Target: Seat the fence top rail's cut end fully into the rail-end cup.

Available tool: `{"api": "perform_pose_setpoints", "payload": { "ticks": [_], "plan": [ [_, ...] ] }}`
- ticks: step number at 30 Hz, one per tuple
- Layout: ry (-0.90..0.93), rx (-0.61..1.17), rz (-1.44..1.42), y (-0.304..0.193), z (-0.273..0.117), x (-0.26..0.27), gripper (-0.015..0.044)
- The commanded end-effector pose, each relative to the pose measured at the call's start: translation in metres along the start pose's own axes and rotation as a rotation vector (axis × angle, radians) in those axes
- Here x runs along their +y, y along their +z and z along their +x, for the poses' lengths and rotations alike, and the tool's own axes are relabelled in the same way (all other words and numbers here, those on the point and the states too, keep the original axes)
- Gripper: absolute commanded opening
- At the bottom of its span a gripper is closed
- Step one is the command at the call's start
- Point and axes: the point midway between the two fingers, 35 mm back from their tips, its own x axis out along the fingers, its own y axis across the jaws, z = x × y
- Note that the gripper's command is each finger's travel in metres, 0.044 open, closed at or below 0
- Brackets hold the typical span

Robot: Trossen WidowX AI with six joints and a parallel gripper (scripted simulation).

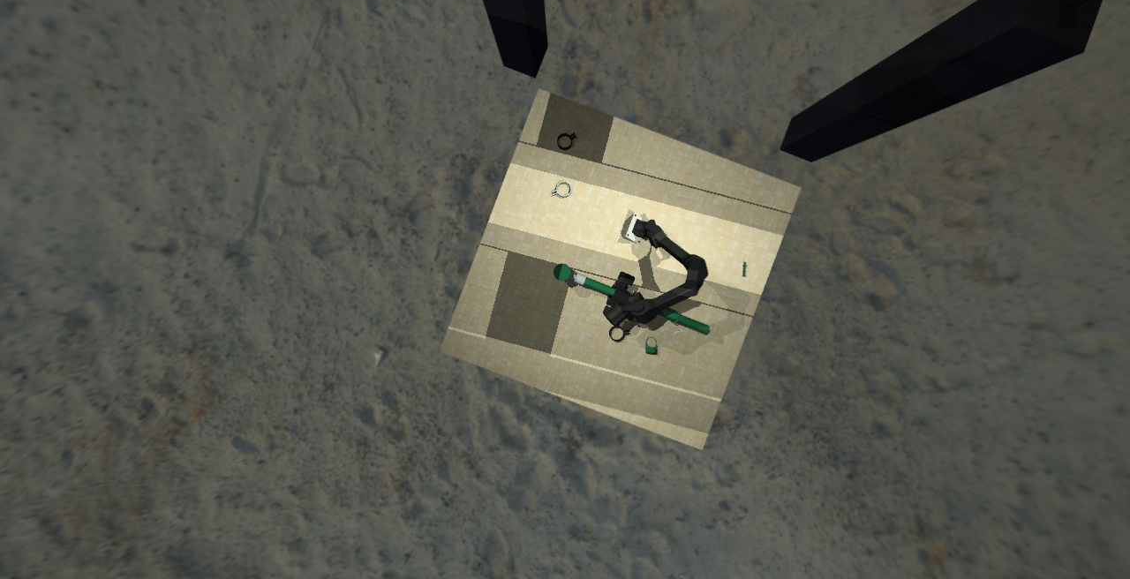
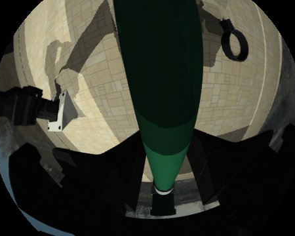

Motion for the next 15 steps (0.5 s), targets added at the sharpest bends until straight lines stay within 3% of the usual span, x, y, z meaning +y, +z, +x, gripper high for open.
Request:
{"api": "perform_pose_setpoints", "payload": {
  "ticks": [1,15],
  "plan": [
    [0.001,0.009,0.008,-0.0018,-0.0023,0.0020,0.0000],
    [0.001,0.010,0.009,-0.0038,-0.0031,0.0029,0.0000]
  ]
}}
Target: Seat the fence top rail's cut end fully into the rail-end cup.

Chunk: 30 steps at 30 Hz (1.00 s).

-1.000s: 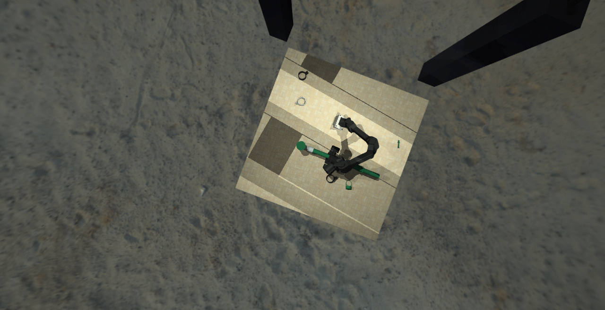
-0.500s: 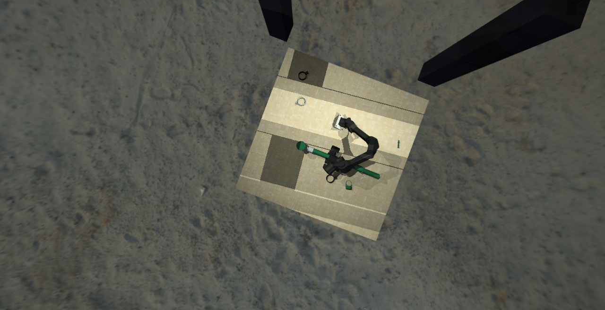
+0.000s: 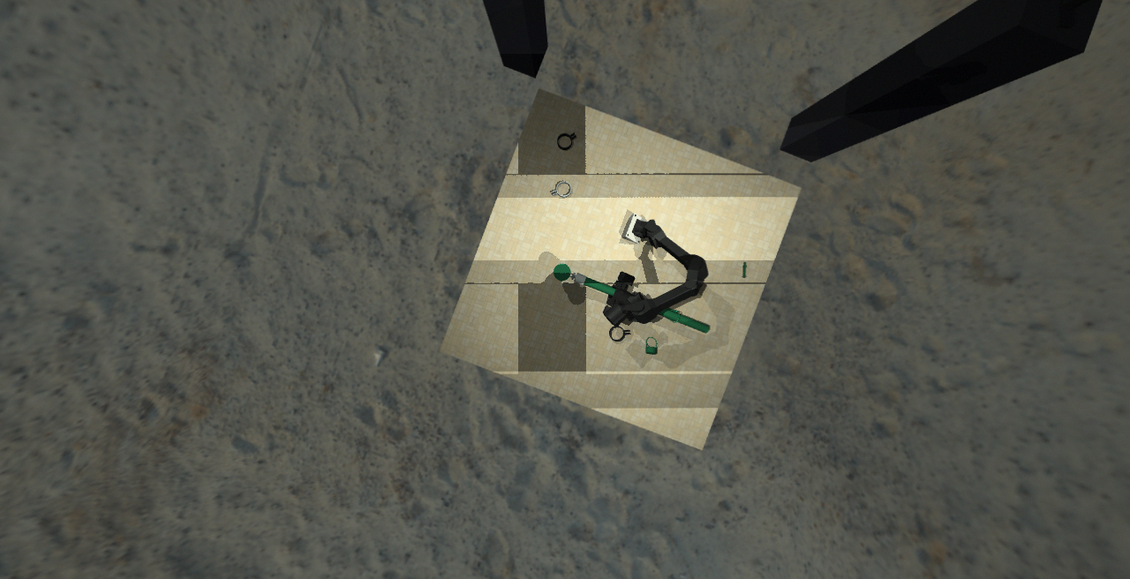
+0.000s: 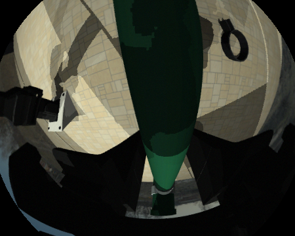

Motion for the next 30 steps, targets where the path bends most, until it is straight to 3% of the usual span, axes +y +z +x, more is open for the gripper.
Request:
{"api": "perform_pose_setpoints", "payload": {
  "ticks": [1,30],
  "plan": [
    [0.000,0.011,0.008,-0.0038,-0.0029,0.0026,0.0000],
    [0.000,-0.001,0.001,-0.0015,-0.0003,0.0006,0.0000]
  ]
}}
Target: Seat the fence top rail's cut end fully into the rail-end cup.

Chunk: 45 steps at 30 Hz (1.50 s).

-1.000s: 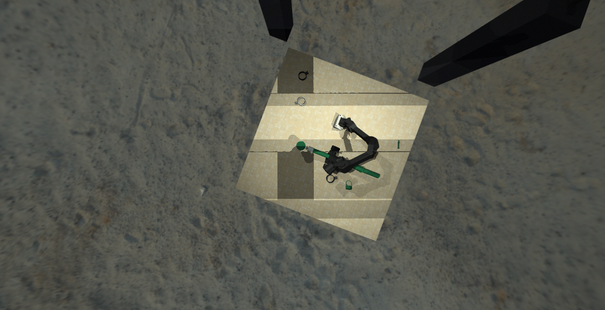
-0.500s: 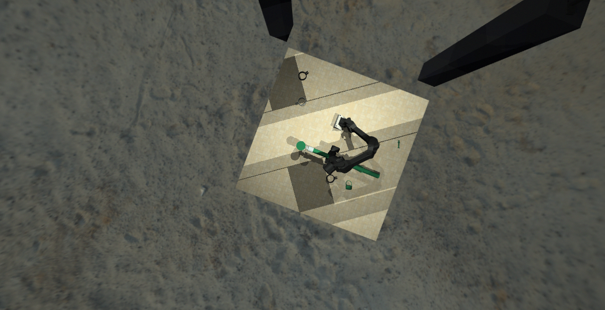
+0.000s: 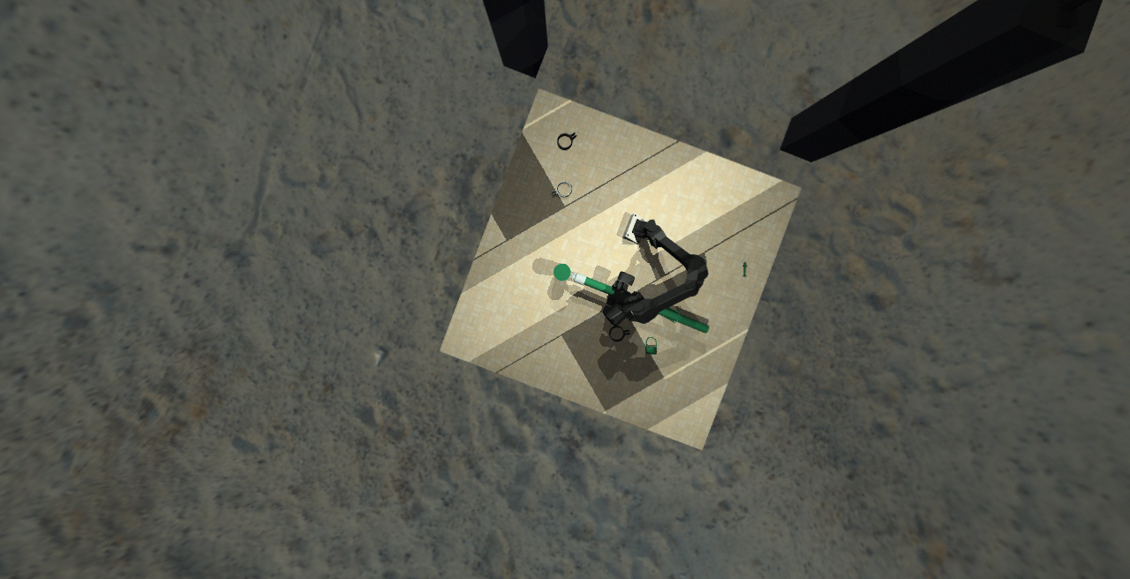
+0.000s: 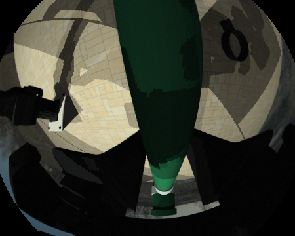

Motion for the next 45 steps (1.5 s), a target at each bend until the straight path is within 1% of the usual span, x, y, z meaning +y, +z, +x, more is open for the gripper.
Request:
{"api": "perform_pose_setpoints", "payload": {
  "ticks": [1,45],
  "plan": [
    [0.000,0.000,0.000,-0.001,0.000,0.000,0.0000],
    [-0.001,0.002,0.000,-0.038,0.003,-0.003,0.0000]
  ]
}}
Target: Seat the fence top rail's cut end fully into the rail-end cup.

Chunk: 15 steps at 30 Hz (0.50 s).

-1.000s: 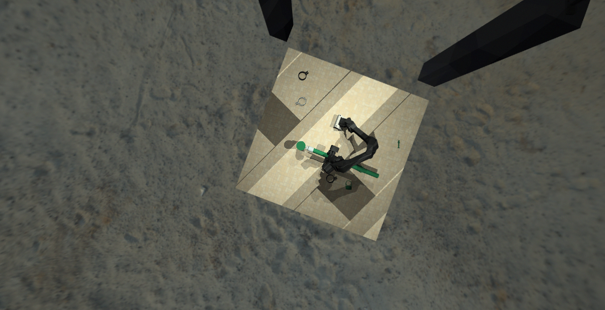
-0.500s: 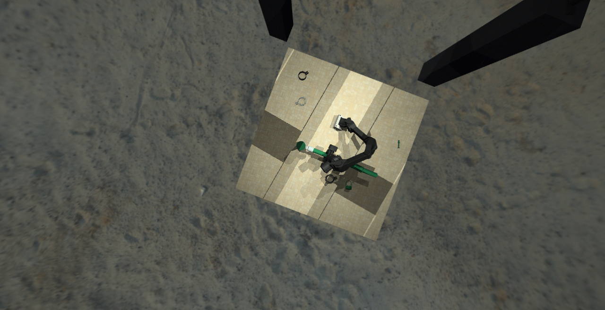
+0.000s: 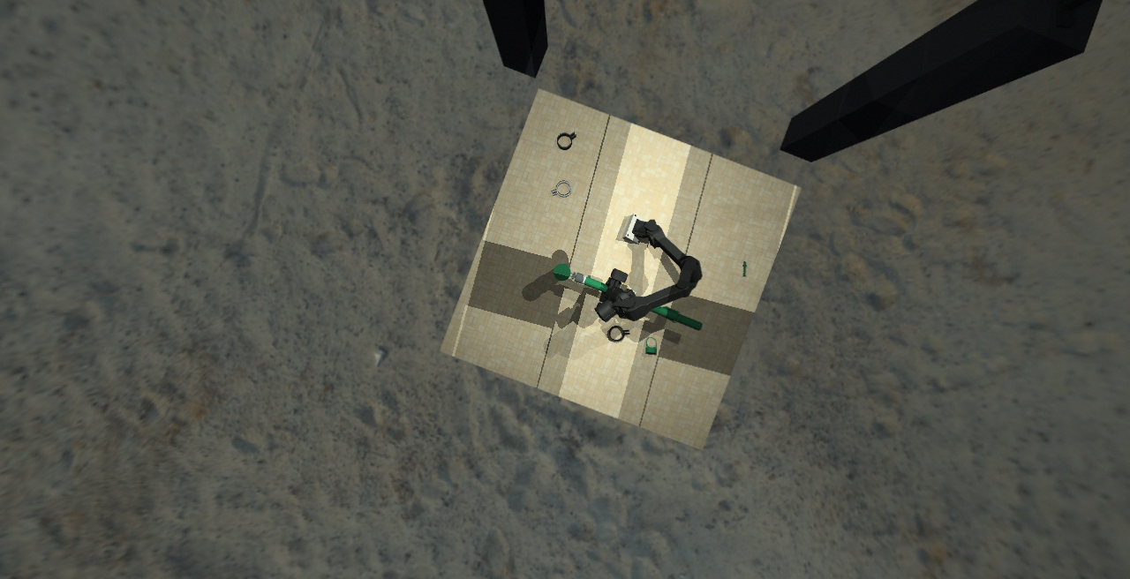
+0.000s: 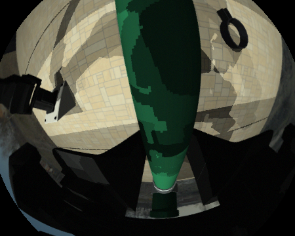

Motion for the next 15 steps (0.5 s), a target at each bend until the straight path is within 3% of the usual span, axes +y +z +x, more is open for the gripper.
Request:
{"api": "perform_pose_setpoints", "payload": {
  "ticks": [1,9,15],
  "plan": [
    [0.000,0.000,0.000,0.0000,0.0000,0.0000,0.0000],
    [0.000,0.000,0.000,0.0000,0.0000,0.0000,0.0000],
    [0.000,0.000,0.000,0.0000,0.0000,0.0000,0.0157]
  ]
}}
